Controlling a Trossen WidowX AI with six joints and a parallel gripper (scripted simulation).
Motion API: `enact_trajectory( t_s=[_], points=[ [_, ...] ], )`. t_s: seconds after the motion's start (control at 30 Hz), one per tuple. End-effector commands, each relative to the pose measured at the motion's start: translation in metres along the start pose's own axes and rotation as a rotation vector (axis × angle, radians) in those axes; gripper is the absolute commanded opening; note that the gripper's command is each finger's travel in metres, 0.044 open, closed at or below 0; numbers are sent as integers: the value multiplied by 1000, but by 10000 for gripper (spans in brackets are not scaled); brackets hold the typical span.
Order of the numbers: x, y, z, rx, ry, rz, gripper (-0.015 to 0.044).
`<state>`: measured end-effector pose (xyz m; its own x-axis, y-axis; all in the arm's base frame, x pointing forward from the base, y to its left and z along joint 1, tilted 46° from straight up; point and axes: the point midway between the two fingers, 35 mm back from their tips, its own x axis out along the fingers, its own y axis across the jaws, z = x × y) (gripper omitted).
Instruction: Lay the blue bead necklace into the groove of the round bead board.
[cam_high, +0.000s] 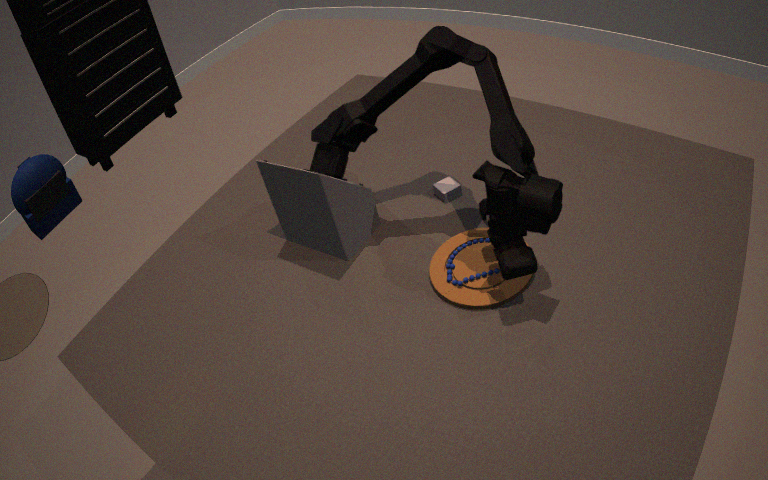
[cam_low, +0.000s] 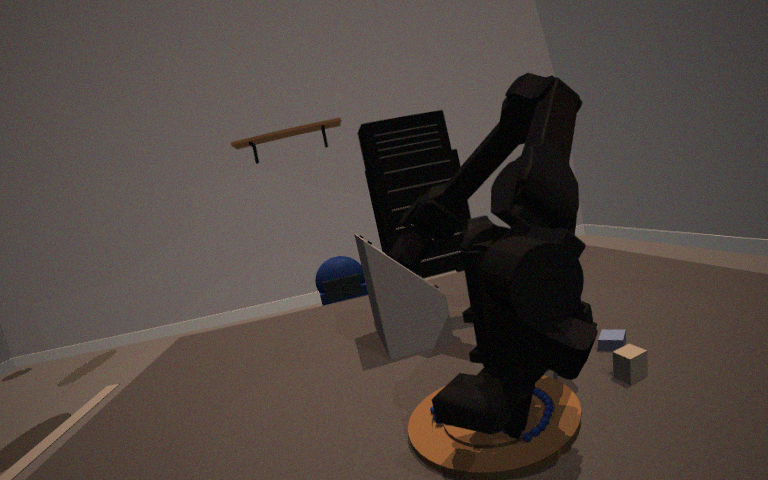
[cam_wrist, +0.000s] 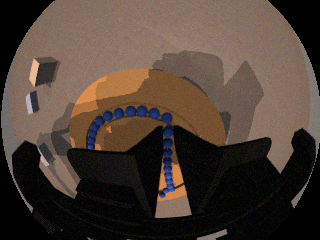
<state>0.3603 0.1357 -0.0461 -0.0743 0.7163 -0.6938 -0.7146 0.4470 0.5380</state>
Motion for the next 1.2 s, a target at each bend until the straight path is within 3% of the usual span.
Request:
enact_trajectory(
  t_s=[0.0, 0.83, 1.17],
  points=[
    [-1, 0, 0, 0, 0, 0, 0],
    [1, -10, 5, 4, -4, 1, 0],
    [-2, -10, 5, 2, -1, -1, 263]
  ],
)
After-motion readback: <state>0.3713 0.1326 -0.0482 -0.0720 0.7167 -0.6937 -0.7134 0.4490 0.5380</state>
